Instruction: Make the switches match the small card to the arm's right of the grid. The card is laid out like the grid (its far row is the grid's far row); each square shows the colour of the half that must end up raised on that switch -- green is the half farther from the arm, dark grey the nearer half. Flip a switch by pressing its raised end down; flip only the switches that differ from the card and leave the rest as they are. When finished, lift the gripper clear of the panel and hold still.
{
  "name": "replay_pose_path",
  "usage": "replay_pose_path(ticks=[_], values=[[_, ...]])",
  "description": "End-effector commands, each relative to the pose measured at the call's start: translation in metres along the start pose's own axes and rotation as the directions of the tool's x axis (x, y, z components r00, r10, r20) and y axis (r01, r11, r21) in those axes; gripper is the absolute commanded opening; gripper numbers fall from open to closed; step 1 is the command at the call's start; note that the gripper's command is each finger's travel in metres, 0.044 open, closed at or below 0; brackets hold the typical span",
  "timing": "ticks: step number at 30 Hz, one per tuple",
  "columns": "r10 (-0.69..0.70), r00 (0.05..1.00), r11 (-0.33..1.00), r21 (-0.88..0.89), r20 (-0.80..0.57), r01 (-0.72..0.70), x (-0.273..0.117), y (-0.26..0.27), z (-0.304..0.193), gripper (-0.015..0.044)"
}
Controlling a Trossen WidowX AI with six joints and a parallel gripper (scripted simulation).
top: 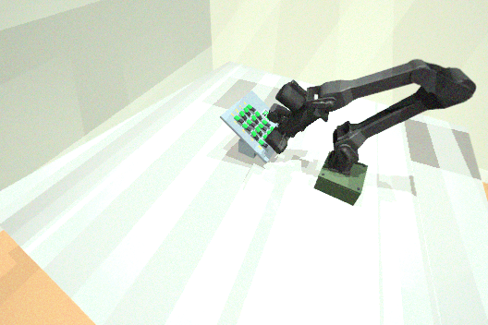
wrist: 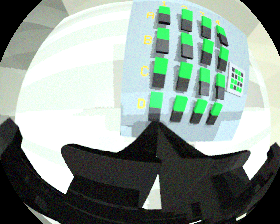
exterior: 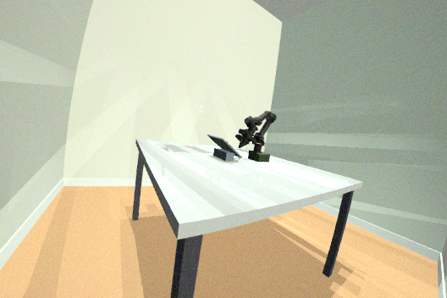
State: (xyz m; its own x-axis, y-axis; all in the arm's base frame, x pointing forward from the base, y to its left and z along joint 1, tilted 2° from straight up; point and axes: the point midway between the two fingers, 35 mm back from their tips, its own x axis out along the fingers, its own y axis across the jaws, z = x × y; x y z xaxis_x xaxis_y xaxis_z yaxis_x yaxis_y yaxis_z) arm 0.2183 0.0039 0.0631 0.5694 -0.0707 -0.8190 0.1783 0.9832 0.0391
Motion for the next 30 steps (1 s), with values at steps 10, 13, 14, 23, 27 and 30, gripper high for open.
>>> replay_pose_path(ticks=[10,13,14,23,27,30], values=[[-0.005,1.0,1.0,-0.002,-0.001,0.005,0.016,-0.001,-0.003,0.0],[-0.005,1.0,1.0,-0.002,-0.001,0.005,0.021,-0.001,-0.002,0.0],[-0.005,1.0,1.0,-0.002,-0.001,0.005,0.022,-0.001,-0.003,0.0],[-0.005,1.0,1.0,-0.002,-0.001,0.005,0.027,-0.001,-0.003,0.0],[-0.005,1.0,1.0,-0.002,-0.001,0.005,0.027,-0.001,-0.003,0.0],[-0.005,1.0,1.0,-0.002,-0.001,0.005,0.027,-0.001,-0.003,0.0]])
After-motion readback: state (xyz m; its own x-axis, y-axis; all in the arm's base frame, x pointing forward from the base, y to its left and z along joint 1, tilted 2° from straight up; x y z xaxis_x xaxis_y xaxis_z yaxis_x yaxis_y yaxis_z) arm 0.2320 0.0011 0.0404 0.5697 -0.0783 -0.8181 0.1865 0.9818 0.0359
